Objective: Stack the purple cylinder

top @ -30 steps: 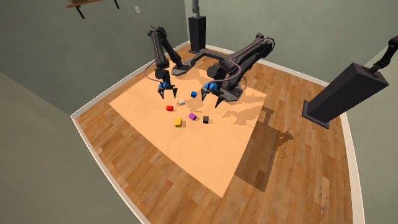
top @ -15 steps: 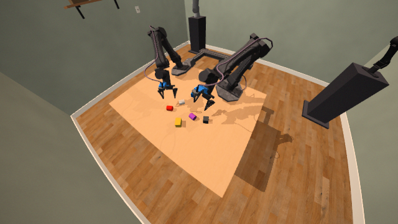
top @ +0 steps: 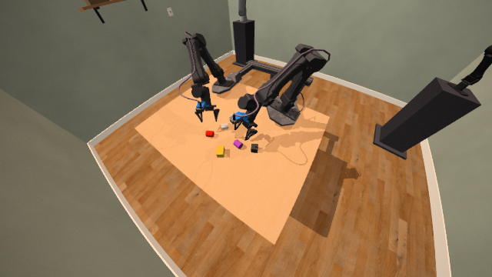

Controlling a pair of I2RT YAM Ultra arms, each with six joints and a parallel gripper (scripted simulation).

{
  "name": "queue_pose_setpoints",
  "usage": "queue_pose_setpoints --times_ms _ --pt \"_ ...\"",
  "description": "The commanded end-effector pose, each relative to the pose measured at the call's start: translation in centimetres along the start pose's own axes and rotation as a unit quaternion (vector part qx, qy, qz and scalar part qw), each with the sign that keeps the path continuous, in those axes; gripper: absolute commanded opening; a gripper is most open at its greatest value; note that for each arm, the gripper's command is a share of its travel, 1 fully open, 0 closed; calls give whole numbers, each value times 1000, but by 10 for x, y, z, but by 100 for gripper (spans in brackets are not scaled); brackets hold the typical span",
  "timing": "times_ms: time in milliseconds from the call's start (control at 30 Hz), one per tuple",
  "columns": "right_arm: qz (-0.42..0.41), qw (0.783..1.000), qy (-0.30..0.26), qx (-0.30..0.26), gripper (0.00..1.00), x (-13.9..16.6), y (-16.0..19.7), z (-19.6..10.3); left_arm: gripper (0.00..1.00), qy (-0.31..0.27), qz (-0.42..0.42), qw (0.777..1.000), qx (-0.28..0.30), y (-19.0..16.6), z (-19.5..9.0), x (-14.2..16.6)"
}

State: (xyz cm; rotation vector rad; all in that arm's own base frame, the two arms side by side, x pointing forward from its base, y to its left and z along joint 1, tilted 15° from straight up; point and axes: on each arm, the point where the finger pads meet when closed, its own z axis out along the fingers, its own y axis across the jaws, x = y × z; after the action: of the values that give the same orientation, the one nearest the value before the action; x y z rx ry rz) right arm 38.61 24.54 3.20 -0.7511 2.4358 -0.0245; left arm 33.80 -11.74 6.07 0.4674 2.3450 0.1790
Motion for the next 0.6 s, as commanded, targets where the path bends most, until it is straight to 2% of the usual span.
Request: queue_pose_setpoints --times_ms 0,433,567 --pt "6 1000 -18 -8 100 -18 3 -7 100 -10 6 1000 6 -6 0 -7" --pt "7 1000 -12 -13 100 -15 5 -7 100 -10 10 1000 8 -7 0 -7" --pt "-12 999 -18 -24 100 -7 11 -17 100 -3 32 999 24 -17 -8 7"
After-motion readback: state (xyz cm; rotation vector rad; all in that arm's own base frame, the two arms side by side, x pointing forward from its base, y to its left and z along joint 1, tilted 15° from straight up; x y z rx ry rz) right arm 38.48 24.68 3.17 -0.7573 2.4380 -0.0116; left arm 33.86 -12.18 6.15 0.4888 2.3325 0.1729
